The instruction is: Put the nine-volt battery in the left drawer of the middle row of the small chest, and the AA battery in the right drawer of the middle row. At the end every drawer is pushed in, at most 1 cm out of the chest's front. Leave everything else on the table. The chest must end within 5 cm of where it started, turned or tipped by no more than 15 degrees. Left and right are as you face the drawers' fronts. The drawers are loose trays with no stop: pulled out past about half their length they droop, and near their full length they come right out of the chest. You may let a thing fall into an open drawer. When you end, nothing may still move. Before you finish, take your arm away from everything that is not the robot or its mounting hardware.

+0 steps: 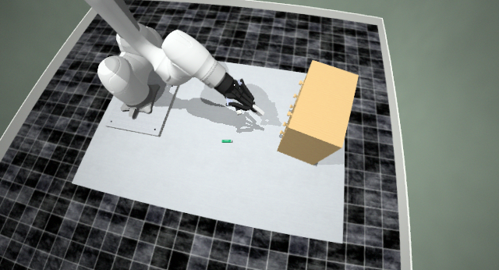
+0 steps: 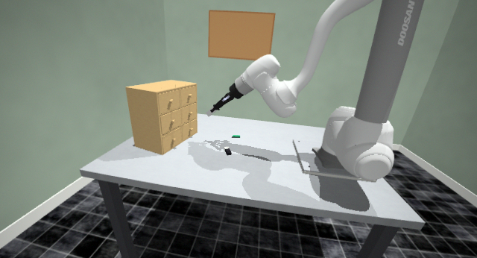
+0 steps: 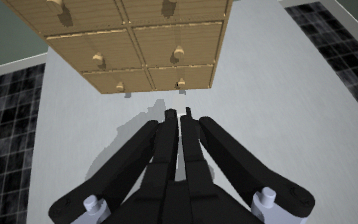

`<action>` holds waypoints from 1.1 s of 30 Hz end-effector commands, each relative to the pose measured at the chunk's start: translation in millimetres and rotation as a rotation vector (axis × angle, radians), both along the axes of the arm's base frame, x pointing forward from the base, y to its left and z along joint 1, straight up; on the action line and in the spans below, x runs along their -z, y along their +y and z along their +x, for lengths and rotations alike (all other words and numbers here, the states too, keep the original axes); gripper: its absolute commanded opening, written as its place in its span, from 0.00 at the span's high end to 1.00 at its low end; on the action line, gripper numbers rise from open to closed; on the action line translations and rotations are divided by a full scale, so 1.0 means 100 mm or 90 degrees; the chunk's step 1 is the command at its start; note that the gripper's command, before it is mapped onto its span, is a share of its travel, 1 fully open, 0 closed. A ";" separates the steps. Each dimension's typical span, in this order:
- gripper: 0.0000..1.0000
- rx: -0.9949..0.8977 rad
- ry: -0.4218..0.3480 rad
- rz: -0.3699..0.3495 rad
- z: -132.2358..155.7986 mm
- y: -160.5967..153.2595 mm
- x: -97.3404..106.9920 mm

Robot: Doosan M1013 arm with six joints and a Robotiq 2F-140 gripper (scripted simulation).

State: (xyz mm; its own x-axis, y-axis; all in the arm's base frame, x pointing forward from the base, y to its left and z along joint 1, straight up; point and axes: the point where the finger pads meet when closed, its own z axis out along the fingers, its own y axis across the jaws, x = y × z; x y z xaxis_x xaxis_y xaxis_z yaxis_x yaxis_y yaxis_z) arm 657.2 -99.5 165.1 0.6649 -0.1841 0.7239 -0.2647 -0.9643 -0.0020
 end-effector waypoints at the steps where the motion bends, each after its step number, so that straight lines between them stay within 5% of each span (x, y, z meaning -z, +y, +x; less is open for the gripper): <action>1: 1.00 0.011 -0.170 -0.051 0.00 0.00 0.02; 18: 1.00 0.020 -0.195 -0.068 0.04 -0.01 0.06; 23: 1.00 0.017 -0.237 -0.075 0.04 -0.01 0.06; 24: 0.80 0.015 -0.247 -0.075 0.04 -0.01 0.06; 33: 0.80 0.014 -0.249 -0.075 0.04 -0.01 0.06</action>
State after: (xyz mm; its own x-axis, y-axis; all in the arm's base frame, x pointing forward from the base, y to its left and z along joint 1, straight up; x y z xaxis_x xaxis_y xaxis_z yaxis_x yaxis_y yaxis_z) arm 662.6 -91.1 160.3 0.3896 -0.1033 0.9152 -0.3213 -0.9465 0.0299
